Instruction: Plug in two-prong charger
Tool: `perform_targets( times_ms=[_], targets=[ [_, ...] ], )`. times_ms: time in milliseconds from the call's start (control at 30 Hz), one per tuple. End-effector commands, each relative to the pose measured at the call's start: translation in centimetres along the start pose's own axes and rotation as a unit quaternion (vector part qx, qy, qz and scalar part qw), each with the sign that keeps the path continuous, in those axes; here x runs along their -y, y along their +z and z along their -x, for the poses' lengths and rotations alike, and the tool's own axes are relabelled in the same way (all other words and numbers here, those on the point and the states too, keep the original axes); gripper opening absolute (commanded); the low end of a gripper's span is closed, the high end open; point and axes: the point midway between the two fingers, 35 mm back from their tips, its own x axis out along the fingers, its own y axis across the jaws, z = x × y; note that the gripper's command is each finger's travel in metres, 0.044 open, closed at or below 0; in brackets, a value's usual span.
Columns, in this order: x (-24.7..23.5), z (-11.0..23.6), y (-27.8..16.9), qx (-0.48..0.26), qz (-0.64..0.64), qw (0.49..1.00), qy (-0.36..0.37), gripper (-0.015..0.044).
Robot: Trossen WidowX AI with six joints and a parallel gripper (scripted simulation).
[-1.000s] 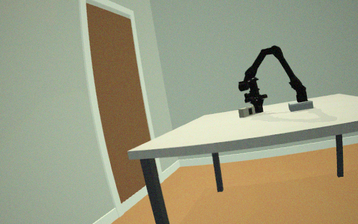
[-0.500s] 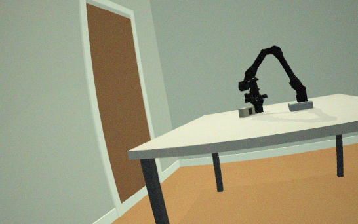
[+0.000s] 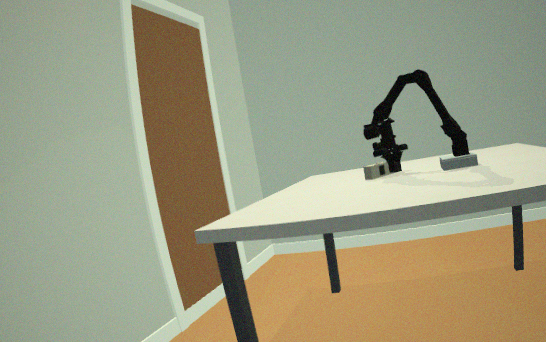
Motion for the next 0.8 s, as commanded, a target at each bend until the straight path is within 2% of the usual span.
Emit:
perform_targets(
  times_ms=[0, 433, 767],
  targets=[
    [-0.02, -0.01, 0.05, 0.001, 0.0, 1.0, 0.0, 0.0105],
    [-0.02, -0.01, 0.04, 0.001, 0.0, 1.0, 0.0, 0.044],
    [-0.02, -0.03, -0.22, 0.004, 0.0, 1.0, 0.0, 0.044]
  ],
)
